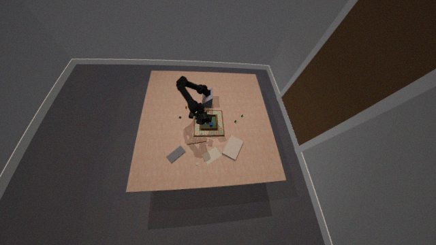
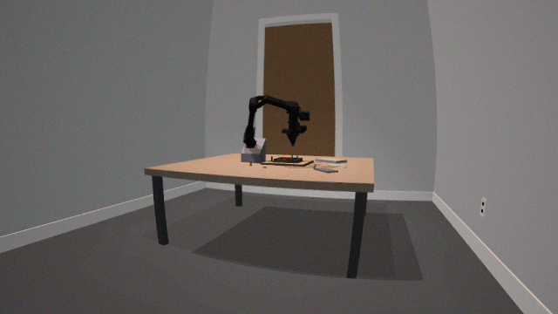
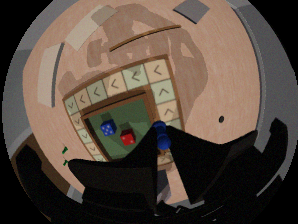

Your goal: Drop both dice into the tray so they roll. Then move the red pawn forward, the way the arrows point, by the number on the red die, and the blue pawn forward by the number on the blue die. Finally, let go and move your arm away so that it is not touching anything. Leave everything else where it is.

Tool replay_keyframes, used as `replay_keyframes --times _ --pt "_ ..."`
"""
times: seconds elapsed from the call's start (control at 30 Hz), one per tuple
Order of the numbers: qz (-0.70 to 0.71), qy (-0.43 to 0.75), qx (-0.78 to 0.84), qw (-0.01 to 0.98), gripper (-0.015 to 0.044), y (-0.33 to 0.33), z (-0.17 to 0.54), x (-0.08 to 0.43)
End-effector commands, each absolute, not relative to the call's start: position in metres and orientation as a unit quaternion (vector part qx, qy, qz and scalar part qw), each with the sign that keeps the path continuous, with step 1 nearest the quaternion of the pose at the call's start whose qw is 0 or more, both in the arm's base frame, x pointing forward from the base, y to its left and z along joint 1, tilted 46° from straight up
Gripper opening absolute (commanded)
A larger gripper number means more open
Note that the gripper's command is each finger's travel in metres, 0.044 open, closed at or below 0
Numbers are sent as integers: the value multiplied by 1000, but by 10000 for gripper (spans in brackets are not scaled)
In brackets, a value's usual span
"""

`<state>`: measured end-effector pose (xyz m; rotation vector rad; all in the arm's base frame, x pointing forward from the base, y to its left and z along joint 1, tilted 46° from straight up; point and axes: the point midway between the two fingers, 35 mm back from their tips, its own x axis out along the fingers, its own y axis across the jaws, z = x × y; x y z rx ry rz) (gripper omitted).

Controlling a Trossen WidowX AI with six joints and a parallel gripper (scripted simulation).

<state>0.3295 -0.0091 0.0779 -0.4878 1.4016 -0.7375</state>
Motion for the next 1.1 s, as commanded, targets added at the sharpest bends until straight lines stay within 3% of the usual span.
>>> replay_keyframes --times 0.0,0.7,1.07 --pt "-323 623 -212 680 0 1 59 343" --pt "-330 617 -210 683 0 26 -36 384" --pt "-330 617 -211 683 0 8 -54 385"
